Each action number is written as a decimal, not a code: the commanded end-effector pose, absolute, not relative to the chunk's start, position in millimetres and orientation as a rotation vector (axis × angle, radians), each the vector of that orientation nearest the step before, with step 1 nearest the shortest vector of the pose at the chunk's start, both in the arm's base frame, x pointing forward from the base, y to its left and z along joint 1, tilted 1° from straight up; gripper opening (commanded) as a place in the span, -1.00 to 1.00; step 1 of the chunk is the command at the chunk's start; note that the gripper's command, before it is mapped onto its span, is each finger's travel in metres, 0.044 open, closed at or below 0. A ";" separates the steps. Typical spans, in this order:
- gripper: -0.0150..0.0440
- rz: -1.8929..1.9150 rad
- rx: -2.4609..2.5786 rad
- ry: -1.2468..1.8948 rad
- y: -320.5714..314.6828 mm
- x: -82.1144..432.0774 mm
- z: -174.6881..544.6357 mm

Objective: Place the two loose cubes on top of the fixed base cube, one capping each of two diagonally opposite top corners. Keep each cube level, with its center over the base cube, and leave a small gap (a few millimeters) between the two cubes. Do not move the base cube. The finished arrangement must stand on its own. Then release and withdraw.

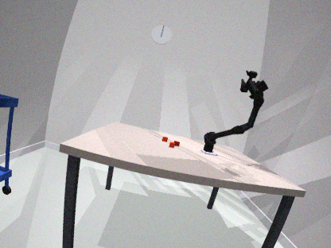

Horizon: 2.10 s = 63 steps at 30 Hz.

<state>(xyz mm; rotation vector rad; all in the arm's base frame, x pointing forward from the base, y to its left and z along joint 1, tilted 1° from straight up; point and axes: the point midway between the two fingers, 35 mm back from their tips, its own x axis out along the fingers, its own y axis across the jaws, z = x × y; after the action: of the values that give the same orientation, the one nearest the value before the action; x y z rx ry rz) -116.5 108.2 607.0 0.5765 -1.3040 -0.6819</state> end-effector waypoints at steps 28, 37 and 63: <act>0.41 -0.863 1.045 -0.188 -130.4 131.8 479.1; 0.41 -0.910 1.133 0.258 -142.0 204.6 377.9; 0.41 -1.042 1.096 1.264 -69.5 236.9 157.8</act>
<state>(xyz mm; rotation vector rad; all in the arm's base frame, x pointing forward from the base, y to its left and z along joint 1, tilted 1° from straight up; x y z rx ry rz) 239.1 -73.0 161.7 1.0937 1.2402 -1.0373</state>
